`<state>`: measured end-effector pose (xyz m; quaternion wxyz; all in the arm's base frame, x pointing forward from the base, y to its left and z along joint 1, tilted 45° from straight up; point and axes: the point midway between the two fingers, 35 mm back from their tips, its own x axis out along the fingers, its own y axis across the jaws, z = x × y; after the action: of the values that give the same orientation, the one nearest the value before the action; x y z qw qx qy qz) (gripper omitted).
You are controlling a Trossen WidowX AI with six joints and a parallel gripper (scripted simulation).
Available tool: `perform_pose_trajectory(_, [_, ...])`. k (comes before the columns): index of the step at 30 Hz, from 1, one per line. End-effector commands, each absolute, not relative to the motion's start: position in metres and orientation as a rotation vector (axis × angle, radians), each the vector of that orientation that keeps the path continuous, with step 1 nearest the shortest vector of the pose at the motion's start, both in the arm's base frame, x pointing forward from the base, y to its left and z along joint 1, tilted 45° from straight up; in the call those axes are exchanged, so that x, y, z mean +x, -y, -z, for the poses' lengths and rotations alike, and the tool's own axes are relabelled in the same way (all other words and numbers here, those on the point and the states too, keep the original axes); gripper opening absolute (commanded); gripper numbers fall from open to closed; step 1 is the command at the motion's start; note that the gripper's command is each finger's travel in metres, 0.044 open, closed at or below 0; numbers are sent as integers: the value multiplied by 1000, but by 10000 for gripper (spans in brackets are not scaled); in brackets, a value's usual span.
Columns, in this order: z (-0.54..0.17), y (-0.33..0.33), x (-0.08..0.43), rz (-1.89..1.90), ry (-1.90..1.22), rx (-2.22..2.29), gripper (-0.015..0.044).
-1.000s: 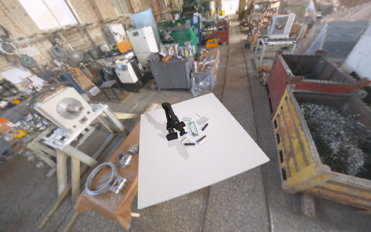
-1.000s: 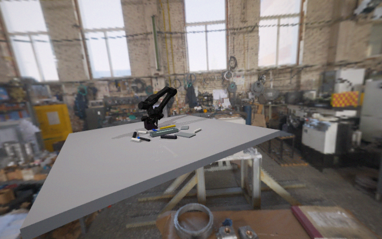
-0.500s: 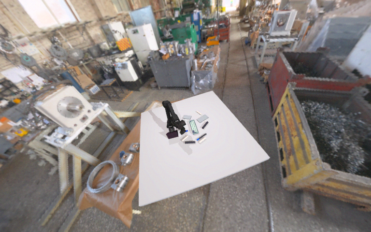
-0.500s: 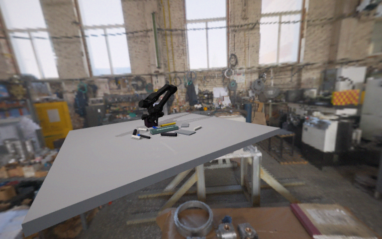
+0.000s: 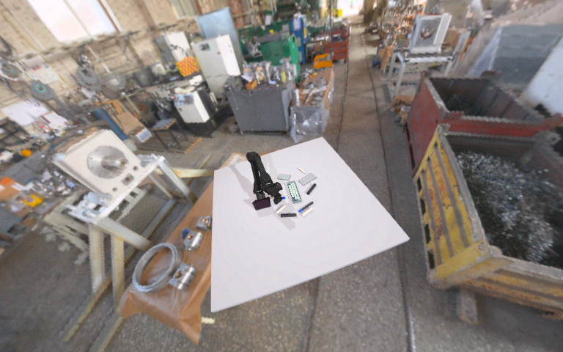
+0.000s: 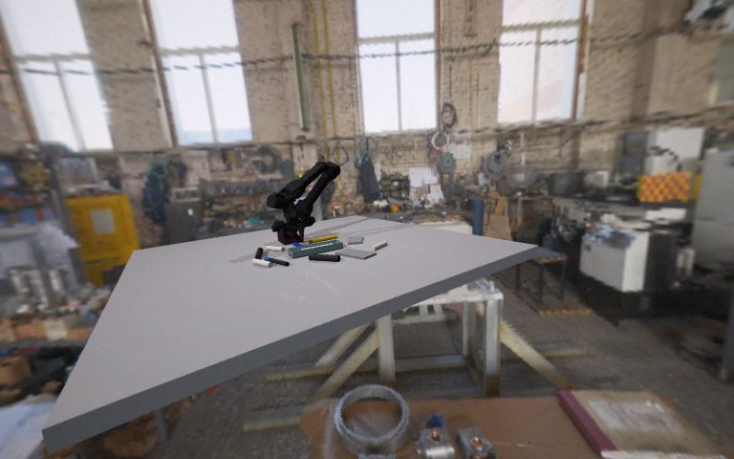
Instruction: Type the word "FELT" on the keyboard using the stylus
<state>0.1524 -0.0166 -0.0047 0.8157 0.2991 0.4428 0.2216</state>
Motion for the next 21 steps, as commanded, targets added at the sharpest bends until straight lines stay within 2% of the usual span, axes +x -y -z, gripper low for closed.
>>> perform_pose_trajectory(1, [7,12,152,-475,-946,648,150])
perform_pose_trajectory(21, [16,4,152,-475,-946,648,150])
